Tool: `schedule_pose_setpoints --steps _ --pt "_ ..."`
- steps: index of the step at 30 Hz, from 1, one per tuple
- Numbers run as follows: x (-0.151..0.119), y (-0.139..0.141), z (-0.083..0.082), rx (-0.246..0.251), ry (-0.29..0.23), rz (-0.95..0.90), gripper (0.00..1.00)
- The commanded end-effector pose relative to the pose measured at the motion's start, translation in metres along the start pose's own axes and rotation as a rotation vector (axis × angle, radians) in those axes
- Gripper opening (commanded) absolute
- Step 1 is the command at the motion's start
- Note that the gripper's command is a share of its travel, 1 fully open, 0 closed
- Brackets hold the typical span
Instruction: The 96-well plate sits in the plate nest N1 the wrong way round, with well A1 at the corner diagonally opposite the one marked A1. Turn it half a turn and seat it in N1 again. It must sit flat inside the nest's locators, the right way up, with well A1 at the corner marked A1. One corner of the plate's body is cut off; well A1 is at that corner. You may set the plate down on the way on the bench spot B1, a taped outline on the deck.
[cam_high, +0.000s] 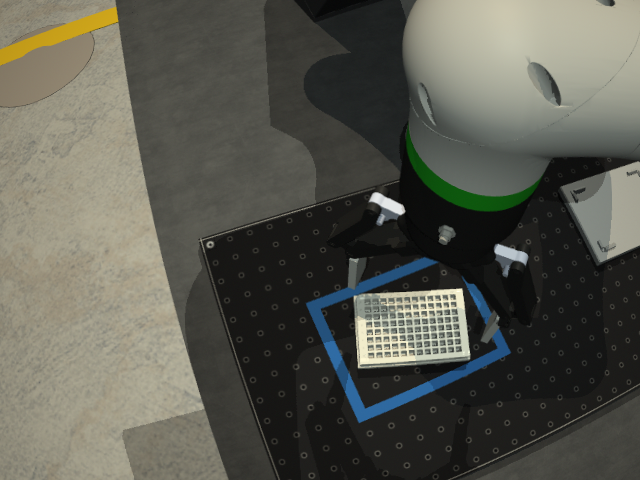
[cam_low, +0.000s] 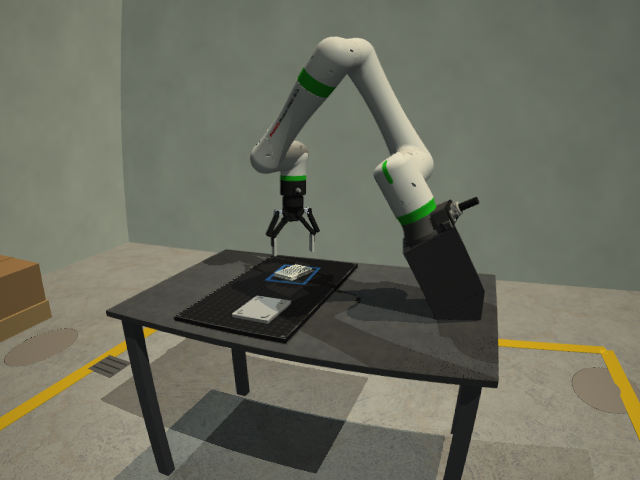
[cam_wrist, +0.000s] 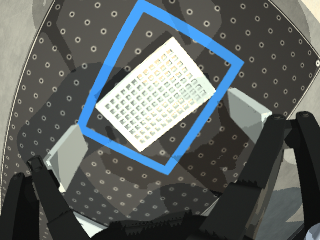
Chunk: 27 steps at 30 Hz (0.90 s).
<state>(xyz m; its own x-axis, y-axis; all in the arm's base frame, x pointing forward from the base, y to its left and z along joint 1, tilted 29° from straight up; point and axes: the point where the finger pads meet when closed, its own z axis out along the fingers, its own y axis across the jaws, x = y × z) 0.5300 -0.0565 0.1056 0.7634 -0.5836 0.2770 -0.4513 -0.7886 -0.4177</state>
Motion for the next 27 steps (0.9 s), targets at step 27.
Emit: schedule_pose_setpoints --steps 27 --pt "0.0003 -0.0001 -0.0002 -0.017 0.020 0.954 1.00"
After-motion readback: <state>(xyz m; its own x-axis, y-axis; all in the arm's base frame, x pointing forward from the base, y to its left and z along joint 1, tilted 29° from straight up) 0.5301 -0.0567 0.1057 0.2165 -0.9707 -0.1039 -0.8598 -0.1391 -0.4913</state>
